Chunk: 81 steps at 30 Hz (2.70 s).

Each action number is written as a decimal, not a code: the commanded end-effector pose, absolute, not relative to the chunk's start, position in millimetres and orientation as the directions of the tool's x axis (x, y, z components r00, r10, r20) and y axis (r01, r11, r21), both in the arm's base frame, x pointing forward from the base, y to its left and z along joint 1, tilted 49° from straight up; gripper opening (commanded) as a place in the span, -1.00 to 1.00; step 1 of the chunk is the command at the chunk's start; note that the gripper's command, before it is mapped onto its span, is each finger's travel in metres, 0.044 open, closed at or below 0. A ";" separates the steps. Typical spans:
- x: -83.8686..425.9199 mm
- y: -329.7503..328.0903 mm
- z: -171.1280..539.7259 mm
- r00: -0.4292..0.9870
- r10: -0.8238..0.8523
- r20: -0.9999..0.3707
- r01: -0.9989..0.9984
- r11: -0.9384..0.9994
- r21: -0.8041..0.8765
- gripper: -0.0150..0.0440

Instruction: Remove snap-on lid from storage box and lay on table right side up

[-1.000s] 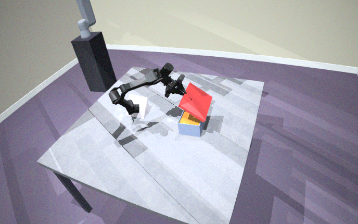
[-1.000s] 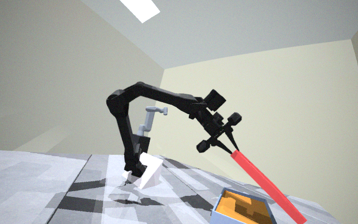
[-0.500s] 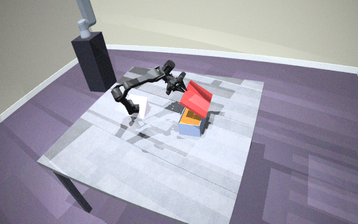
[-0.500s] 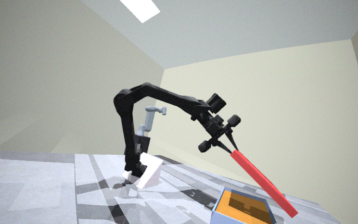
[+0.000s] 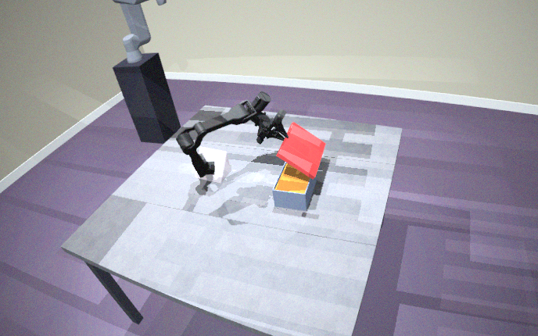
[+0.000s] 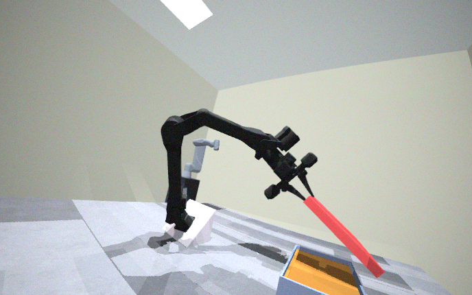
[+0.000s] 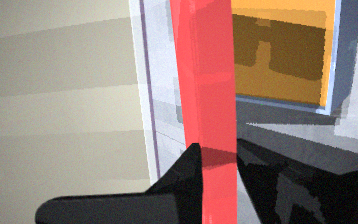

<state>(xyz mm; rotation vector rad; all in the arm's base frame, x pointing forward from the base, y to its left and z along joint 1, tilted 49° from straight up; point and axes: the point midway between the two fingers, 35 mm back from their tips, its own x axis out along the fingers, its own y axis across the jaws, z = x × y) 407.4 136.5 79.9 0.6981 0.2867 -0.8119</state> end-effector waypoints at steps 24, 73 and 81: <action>403.4 177.2 41.8 0.672 -0.562 -0.483 0.740 0.483 0.468 -0.49; 395.8 244.5 -28.1 0.673 -0.558 -0.485 0.739 0.480 0.473 -0.49; 394.6 255.6 -39.4 0.673 -0.558 -0.485 0.739 0.480 0.473 -0.49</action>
